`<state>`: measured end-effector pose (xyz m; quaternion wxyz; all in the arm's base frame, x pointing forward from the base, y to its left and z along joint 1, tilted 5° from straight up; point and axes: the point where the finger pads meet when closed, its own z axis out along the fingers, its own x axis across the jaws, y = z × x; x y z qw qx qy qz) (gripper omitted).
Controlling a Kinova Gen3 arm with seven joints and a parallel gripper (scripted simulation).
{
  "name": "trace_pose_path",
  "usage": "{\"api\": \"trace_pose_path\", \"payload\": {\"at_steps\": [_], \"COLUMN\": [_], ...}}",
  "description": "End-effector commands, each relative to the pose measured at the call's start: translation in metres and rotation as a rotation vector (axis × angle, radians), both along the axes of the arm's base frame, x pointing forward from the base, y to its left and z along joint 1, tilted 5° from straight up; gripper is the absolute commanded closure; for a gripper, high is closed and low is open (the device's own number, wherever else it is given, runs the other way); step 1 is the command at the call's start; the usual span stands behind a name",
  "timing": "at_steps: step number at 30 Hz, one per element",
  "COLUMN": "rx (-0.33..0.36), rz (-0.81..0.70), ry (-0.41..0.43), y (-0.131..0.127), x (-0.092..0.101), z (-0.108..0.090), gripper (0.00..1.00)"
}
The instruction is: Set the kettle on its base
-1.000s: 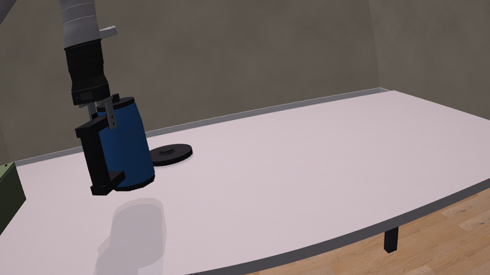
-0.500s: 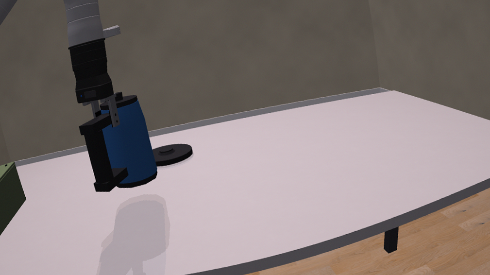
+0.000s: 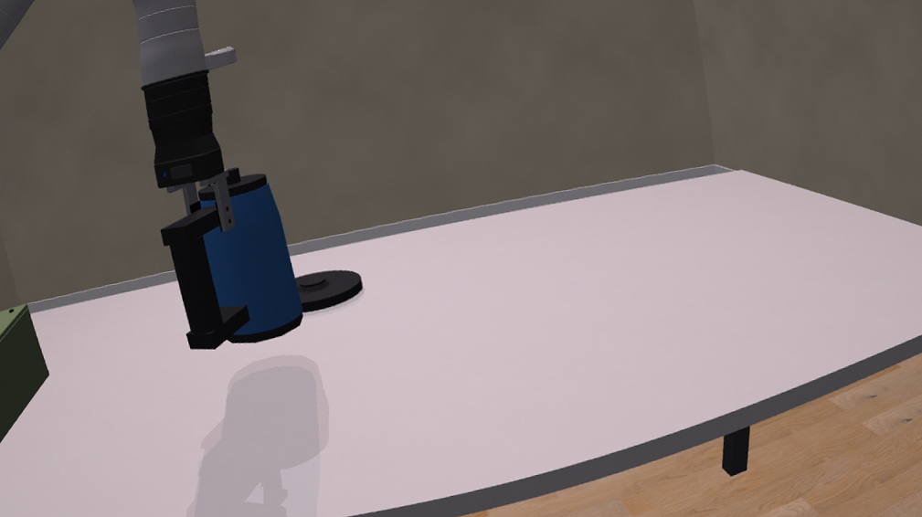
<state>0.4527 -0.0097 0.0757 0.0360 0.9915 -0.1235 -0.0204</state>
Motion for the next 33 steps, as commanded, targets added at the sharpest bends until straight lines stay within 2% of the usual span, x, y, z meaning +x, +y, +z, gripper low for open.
{"api": "trace_pose_path", "payload": {"at_steps": [1,3,18,20,33], "rx": [0.0,0.0,0.0,0.0,0.0], "rz": [0.014,0.014,0.014,0.014,0.014], "ry": [-0.001,-0.001,-0.001,-0.001,-0.001], "y": [0.012,0.012,0.062,0.062,0.109], "x": [0.001,0.001,0.006,0.006,0.01], "z": [0.0,0.0,-0.003,-0.003,-0.007], "gripper": [1.0,1.0,1.0,1.0,1.0]}}
